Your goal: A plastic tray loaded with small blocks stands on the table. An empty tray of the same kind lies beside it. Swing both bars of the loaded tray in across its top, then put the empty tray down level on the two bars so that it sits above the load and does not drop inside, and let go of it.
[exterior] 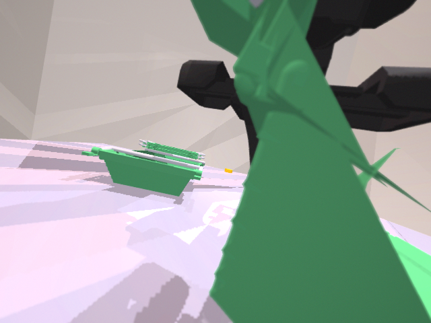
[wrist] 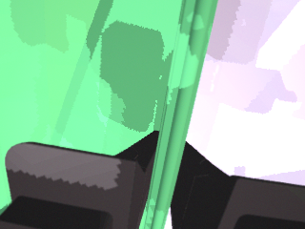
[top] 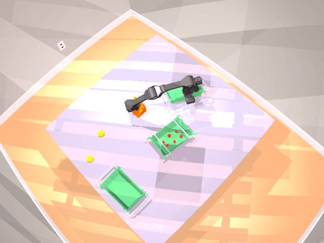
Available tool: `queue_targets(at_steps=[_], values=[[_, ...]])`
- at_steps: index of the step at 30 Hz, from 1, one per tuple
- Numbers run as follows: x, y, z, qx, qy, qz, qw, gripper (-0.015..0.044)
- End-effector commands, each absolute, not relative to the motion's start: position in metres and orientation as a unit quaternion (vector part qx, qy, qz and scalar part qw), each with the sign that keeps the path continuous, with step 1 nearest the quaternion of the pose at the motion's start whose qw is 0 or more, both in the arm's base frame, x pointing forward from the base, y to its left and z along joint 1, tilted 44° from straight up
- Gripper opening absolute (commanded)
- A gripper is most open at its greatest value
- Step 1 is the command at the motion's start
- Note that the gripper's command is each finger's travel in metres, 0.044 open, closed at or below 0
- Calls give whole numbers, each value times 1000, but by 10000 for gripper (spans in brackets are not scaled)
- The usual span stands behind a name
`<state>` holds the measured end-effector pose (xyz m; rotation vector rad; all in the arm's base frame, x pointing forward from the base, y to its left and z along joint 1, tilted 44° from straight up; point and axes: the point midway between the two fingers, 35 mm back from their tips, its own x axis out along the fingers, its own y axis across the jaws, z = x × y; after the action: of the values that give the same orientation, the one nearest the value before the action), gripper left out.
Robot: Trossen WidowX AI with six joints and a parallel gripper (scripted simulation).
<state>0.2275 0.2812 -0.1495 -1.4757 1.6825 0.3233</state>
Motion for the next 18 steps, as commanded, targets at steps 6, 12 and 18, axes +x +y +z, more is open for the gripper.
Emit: queue_targets(at_steps=[6,12,18], values=[[218,299,-117,-584,669,139,439,0],[198,315,-67,-582,664,146,446,0],[188,319,-46,-582,662,149,448,0]])
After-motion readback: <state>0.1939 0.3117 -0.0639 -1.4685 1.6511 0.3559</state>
